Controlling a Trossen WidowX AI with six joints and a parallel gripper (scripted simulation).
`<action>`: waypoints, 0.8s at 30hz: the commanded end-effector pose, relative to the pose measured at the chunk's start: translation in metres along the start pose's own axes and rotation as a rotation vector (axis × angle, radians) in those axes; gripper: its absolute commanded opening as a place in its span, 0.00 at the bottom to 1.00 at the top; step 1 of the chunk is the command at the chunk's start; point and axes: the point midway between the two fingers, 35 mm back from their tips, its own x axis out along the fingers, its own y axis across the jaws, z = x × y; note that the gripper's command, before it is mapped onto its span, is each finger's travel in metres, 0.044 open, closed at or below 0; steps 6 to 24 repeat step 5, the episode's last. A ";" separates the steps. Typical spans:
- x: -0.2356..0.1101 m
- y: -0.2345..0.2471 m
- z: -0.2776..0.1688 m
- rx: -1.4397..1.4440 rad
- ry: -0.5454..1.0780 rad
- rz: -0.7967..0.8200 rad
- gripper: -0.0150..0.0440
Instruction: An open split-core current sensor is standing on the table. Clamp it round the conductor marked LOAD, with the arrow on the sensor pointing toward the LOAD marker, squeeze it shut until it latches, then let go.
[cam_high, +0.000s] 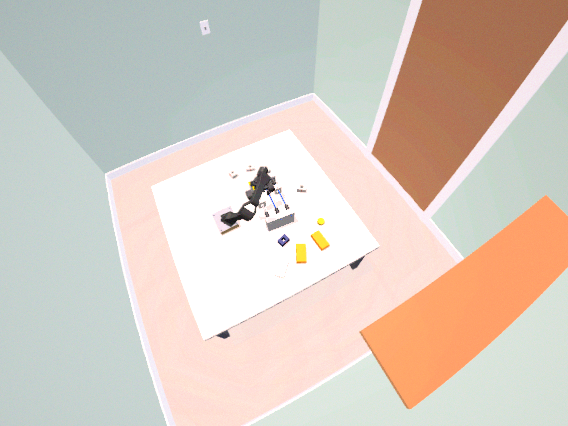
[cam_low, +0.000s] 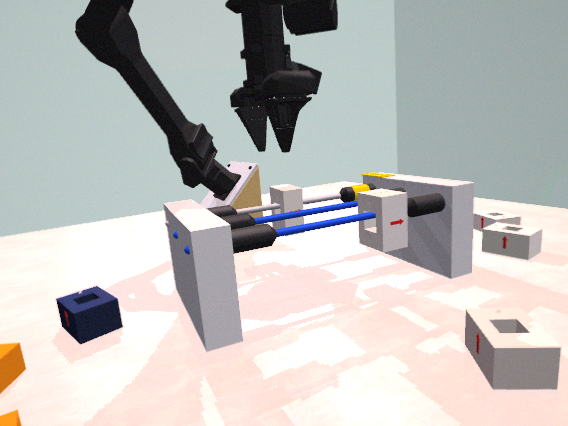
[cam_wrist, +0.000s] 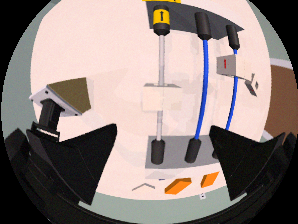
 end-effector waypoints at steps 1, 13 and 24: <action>0.000 0.001 0.000 0.001 -0.002 0.005 1.00; 0.000 0.000 0.000 0.000 0.000 0.000 1.00; 0.000 0.000 0.000 0.000 0.000 0.000 1.00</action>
